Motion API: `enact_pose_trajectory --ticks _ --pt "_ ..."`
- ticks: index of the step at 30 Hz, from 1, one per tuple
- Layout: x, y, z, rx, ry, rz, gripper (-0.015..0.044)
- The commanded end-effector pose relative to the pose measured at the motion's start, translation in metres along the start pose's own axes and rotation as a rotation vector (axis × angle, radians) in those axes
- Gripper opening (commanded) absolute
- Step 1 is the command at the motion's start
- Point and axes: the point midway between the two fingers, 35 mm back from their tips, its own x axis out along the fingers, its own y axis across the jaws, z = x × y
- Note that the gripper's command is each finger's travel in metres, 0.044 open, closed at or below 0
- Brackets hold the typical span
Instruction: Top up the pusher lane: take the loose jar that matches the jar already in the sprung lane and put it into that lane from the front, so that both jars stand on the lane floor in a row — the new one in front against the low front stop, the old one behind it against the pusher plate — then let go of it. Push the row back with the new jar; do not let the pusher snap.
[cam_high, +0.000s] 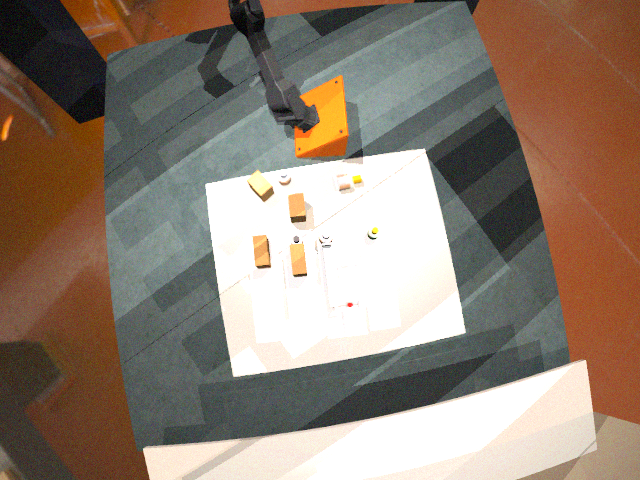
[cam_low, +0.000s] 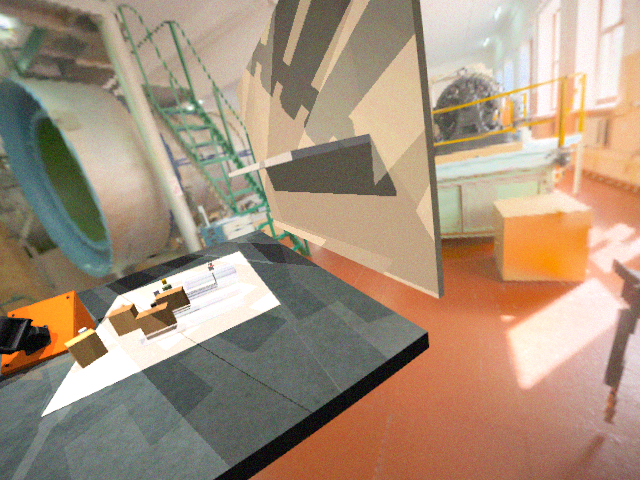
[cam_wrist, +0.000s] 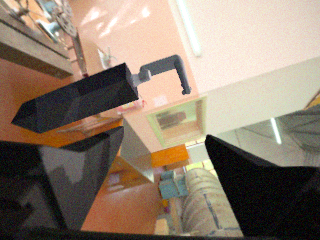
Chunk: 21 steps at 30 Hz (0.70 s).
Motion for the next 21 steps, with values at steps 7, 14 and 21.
enact_pose_trajectory --ticks 7,14,21 --pt "-0.046 -0.059 0.0 0.096 0.131 -0.158 0.044" --pt "-0.125 -0.13 0.001 0.219 0.275 -0.448 0.044" --pt "-0.227 -0.187 0.016 0.329 0.387 -0.792 0.044"
